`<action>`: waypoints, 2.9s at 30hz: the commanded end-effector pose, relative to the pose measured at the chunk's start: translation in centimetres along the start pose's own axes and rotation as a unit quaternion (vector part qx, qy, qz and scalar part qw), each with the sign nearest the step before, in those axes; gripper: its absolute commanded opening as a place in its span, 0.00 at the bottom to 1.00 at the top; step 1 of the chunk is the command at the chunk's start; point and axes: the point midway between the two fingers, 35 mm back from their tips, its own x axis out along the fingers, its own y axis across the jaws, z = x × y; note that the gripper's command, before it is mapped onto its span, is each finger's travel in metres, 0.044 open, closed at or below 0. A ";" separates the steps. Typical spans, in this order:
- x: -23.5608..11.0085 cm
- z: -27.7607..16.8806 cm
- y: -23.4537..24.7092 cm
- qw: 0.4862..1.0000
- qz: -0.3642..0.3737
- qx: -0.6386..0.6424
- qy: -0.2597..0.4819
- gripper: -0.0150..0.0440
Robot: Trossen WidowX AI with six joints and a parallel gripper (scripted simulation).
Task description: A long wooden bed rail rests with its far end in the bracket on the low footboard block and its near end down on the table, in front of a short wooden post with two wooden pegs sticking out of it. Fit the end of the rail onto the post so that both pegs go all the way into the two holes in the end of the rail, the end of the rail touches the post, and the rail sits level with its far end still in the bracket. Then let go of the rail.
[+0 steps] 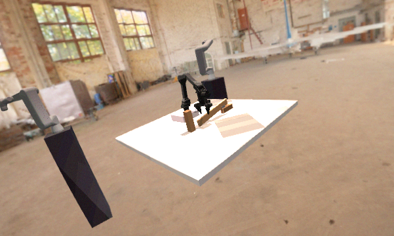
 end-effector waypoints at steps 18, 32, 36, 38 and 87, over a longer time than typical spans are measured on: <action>3.6 0.1 0.1 1.000 0.003 -0.003 -0.003 1.00; 5.5 0.1 0.3 1.000 0.003 -0.003 -0.003 1.00; 5.5 0.1 0.3 1.000 0.003 -0.003 -0.003 0.82; 5.5 0.1 0.3 1.000 0.003 -0.003 -0.003 0.73; 4.4 0.0 0.1 1.000 0.003 -0.003 -0.003 0.25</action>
